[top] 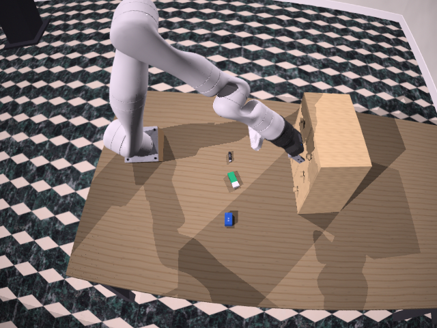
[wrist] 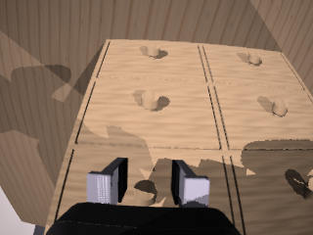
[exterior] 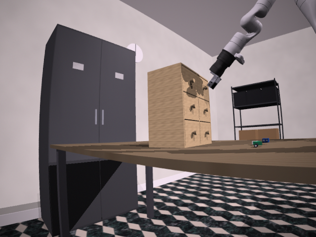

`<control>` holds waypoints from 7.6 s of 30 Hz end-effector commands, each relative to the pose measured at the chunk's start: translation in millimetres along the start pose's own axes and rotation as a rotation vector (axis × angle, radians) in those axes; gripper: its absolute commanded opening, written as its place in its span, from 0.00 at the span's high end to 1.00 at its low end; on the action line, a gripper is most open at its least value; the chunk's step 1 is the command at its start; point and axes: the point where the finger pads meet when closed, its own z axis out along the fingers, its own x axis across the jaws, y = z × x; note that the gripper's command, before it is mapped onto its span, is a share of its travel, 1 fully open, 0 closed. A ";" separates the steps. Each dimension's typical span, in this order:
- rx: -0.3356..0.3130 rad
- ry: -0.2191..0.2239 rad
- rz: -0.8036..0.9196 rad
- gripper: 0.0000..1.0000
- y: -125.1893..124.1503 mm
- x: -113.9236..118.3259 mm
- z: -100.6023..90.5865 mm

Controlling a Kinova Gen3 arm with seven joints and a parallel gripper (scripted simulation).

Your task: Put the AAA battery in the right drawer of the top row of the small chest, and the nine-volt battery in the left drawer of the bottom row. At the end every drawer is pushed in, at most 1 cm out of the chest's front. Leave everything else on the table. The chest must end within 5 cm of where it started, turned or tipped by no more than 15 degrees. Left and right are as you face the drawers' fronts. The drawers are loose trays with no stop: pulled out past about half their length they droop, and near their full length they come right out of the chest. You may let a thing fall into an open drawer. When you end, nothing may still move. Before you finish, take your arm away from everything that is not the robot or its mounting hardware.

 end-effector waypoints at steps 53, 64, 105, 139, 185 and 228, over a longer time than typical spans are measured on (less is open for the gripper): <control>0.000 -0.005 0.001 0.63 18.3 -2.4 18.9; 0.000 -0.005 0.001 0.63 18.3 -2.4 18.9; 0.000 -0.005 0.001 0.63 0.8 -2.3 1.4; 0.000 -0.005 0.001 0.63 -26.2 -2.1 -25.6; 0.000 -0.005 0.001 0.33 -29.6 -2.1 -29.0; 0.000 -0.005 0.001 0.33 -77.9 -1.7 -94.4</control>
